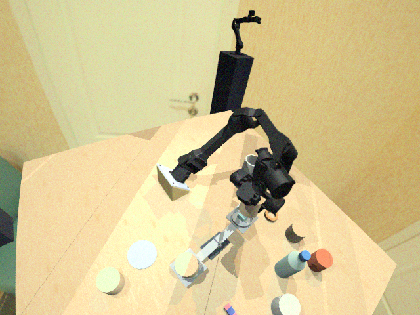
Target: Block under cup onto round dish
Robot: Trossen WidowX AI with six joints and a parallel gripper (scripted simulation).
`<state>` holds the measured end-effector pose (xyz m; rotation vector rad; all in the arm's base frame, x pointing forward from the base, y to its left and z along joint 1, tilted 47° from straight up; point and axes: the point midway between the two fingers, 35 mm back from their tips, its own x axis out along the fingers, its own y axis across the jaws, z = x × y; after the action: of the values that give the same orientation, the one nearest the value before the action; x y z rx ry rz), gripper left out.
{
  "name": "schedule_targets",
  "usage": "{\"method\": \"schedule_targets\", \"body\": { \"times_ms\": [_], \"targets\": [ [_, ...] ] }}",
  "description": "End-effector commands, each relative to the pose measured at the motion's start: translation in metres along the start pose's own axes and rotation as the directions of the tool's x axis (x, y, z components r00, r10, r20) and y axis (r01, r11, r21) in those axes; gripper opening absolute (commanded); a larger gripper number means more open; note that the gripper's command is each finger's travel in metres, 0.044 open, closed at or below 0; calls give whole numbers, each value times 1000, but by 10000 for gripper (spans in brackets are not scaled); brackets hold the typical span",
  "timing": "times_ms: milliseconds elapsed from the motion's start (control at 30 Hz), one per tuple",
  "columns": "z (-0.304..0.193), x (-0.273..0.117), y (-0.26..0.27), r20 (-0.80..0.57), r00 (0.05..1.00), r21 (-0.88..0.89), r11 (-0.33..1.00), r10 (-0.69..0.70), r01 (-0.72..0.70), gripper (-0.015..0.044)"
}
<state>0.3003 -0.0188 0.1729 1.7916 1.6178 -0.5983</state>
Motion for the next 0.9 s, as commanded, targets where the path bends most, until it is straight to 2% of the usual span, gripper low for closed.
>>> {"method": "schedule_targets", "body": {
  "times_ms": [0,500,867],
  "targets": [
    [0,-9,1,10,1000,-6,1000,12,-12,0],
    [0,-28,-2,23,999,-3,999,33,-33,0],
    [0,-21,-2,14,1000,3,1000,23,-23,0]
  ]
}}
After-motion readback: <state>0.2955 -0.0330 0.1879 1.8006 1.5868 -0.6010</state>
